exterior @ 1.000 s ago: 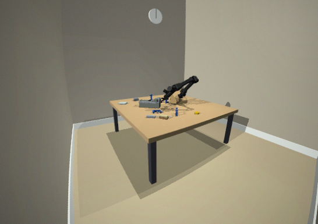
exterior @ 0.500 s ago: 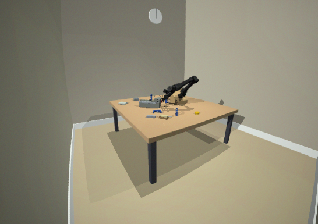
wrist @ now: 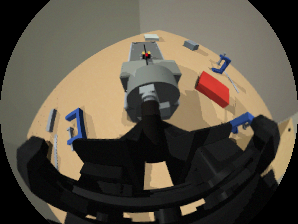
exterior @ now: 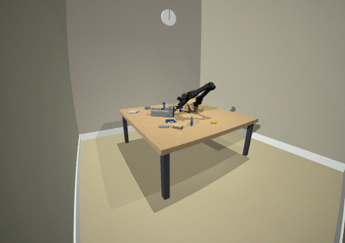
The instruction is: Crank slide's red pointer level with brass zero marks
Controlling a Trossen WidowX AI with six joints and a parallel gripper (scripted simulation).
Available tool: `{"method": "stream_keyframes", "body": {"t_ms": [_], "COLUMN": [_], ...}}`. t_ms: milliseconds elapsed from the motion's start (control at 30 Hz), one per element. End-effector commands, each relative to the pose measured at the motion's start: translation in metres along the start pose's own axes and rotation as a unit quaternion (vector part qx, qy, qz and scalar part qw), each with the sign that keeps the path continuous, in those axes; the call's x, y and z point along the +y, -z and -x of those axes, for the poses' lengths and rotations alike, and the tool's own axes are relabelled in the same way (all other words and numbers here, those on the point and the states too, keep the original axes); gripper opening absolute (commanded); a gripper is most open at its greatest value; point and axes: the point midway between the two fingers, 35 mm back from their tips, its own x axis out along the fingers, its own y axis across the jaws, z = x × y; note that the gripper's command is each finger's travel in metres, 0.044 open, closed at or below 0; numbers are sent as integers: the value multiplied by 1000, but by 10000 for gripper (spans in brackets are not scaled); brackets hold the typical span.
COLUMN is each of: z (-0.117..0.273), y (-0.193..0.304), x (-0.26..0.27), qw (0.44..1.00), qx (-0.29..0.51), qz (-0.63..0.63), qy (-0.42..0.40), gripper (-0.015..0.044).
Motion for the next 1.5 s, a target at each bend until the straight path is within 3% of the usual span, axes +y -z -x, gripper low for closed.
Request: {"method": "stream_keyframes", "body": {"t_ms": [0,300,867,1467], "z": [1,0,0,52], "y": [0,0,0,-55], "x": [-3,0,0,0], "qw": [1000,1000,1000,1000], "qx": [-2,0,0,-3], "qz": [0,0,0,-1], "qy": [4,0,0,4], "gripper": [0,0,440,440]}}
